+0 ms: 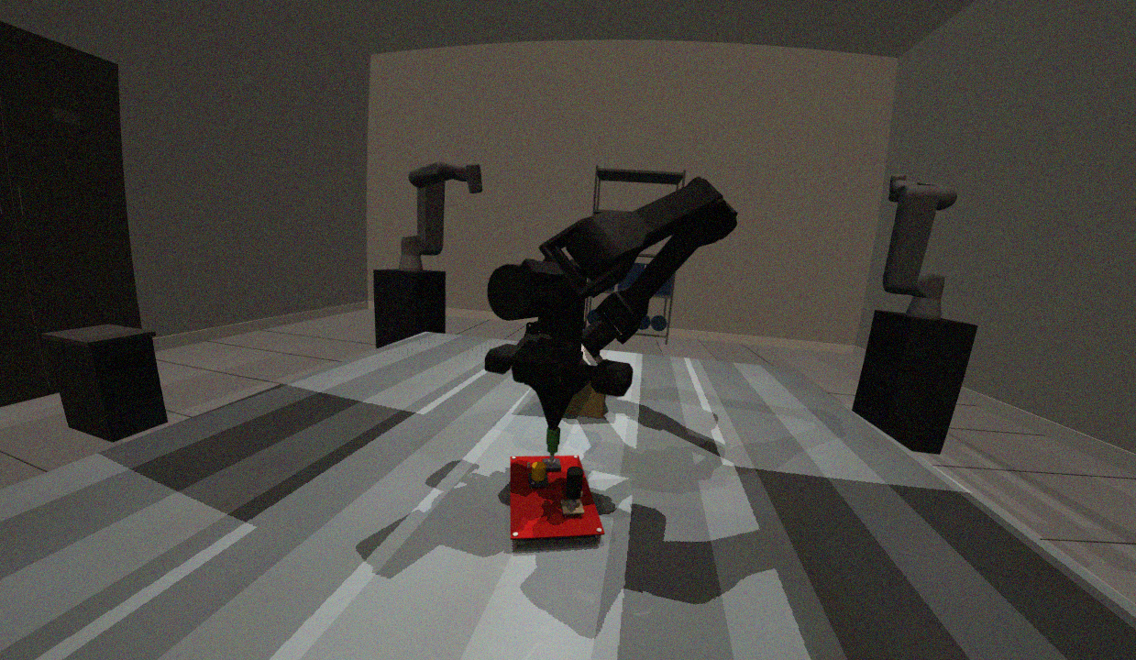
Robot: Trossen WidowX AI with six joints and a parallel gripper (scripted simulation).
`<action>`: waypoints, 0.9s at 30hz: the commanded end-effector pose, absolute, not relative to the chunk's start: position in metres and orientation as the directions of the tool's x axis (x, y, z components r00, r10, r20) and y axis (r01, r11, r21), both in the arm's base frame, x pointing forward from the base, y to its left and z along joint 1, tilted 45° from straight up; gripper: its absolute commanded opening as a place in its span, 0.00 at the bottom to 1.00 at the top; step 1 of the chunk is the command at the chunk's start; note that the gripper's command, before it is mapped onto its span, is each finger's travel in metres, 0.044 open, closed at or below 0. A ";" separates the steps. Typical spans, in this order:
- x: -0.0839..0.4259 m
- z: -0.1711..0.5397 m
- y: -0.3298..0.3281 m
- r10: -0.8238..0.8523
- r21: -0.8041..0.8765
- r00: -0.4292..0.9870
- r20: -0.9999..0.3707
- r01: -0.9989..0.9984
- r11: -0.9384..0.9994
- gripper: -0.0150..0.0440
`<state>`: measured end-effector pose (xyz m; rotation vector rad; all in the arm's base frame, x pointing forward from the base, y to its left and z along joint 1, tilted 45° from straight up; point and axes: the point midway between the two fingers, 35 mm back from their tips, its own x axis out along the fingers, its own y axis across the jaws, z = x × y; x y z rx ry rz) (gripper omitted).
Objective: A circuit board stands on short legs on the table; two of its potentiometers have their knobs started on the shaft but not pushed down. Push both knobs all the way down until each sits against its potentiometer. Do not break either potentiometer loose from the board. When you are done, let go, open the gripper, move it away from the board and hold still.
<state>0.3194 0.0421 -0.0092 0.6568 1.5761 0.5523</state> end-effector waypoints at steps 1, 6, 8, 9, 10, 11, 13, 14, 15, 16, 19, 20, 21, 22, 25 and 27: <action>0.320 -0.015 0.052 0.693 0.689 -0.070 -0.717 0.080 0.721 0.25; 0.320 -0.016 0.052 0.693 0.689 -0.070 -0.717 0.080 0.721 0.25; 0.320 -0.017 0.053 0.693 0.689 -0.070 -0.717 0.080 0.721 0.25; 0.320 -0.017 0.054 0.693 0.689 -0.070 -0.717 0.080 0.721 0.25; 0.320 -0.018 0.054 0.693 0.689 -0.070 -0.717 0.080 0.721 0.25; 0.320 -0.019 0.055 0.693 0.689 -0.070 -0.717 0.080 0.721 0.25; 0.320 -0.019 0.055 0.693 0.689 -0.070 -0.717 0.080 0.721 0.25; 0.320 -0.019 0.055 0.693 0.689 -0.070 -0.717 0.080 0.721 0.25; 0.320 -0.019 0.055 0.693 0.689 -0.070 -0.717 0.080 0.721 0.25; 0.320 -0.019 0.055 0.693 0.689 -0.070 -0.717 0.080 0.721 0.25; 0.320 -0.019 0.055 0.693 0.689 -0.070 -0.717 0.080 0.721 0.25; 0.319 -0.019 0.055 0.693 0.689 -0.070 -0.717 0.080 0.721 0.25; 0.319 -0.019 0.056 0.693 0.689 -0.070 -0.717 0.080 0.721 0.25; 0.319 -0.020 0.056 0.693 0.689 -0.070 -0.717 0.080 0.721 0.25; 0.319 -0.022 0.058 0.693 0.689 -0.070 -0.717 0.080 0.720 0.25; 0.319 -0.022 0.058 0.693 0.689 -0.070 -0.717 0.080 0.720 0.25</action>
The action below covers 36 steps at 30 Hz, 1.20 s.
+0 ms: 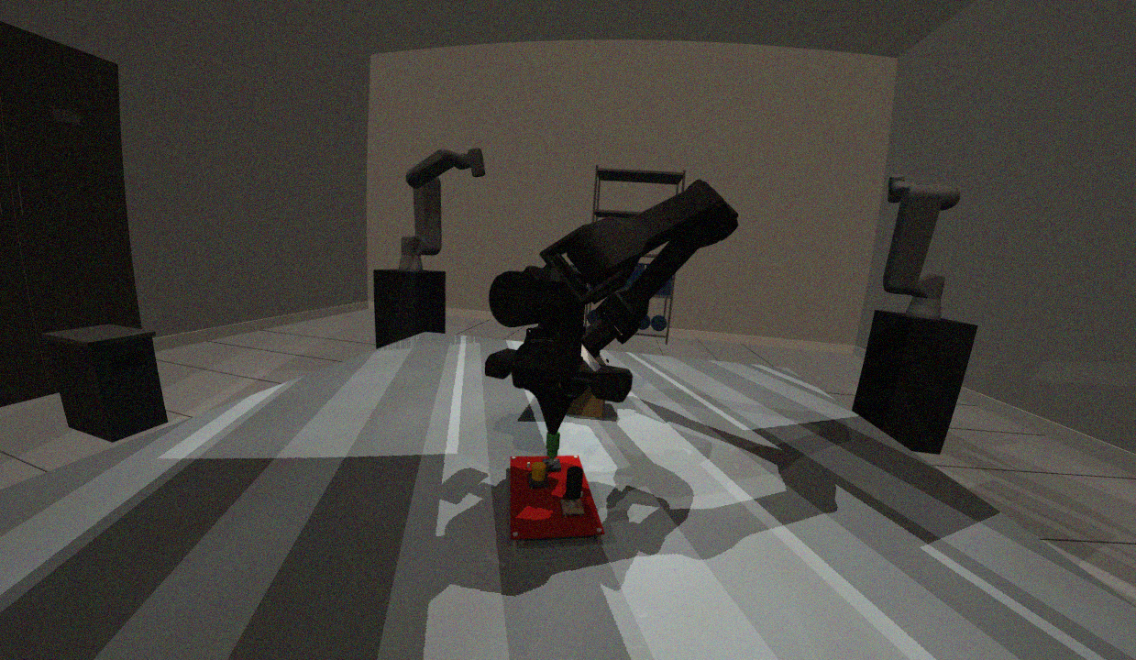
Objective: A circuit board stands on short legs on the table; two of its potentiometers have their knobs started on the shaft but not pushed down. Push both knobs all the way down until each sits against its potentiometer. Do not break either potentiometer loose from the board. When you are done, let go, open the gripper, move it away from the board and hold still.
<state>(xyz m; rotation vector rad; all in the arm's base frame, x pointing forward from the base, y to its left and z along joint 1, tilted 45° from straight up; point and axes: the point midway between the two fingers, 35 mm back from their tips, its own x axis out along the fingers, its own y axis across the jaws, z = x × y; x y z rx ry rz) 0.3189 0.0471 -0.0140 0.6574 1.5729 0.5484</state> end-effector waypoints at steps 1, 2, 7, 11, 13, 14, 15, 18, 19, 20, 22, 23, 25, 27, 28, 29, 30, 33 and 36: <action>0.319 -0.022 0.058 0.693 0.689 -0.070 -0.717 0.080 0.720 0.25; 0.319 -0.022 0.058 0.693 0.689 -0.070 -0.717 0.080 0.720 0.25; 0.319 -0.022 0.058 0.693 0.689 -0.070 -0.717 0.080 0.720 0.25; 0.319 -0.023 0.059 0.694 0.689 -0.070 -0.717 0.080 0.720 0.25; 0.319 -0.024 0.060 0.694 0.689 -0.070 -0.717 0.080 0.720 0.25; 0.319 -0.024 0.060 0.694 0.689 -0.070 -0.717 0.080 0.720 0.25; 0.319 -0.024 0.060 0.694 0.689 -0.070 -0.717 0.080 0.720 0.25; 0.319 -0.024 0.060 0.694 0.689 -0.070 -0.717 0.080 0.720 0.25; 0.319 -0.024 0.060 0.694 0.689 -0.070 -0.717 0.080 0.720 0.25; 0.319 -0.024 0.060 0.694 0.689 -0.070 -0.717 0.080 0.720 0.25; 0.319 -0.024 0.060 0.694 0.689 -0.070 -0.717 0.080 0.720 0.25; 0.319 -0.024 0.060 0.694 0.689 -0.070 -0.717 0.080 0.720 0.25; 0.319 -0.024 0.060 0.694 0.689 -0.070 -0.717 0.080 0.720 0.25; 0.319 -0.024 0.060 0.694 0.689 -0.070 -0.717 0.080 0.720 0.25; 0.319 -0.024 0.060 0.694 0.689 -0.070 -0.717 0.080 0.720 0.25; 0.319 -0.024 0.060 0.694 0.689 -0.070 -0.717 0.080 0.720 0.25; 0.319 -0.024 0.060 0.694 0.689 -0.070 -0.717 0.080 0.720 0.25; 0.319 -0.024 0.060 0.694 0.689 -0.070 -0.717 0.080 0.720 0.25; 0.319 -0.024 0.060 0.694 0.689 -0.070 -0.717 0.080 0.720 0.25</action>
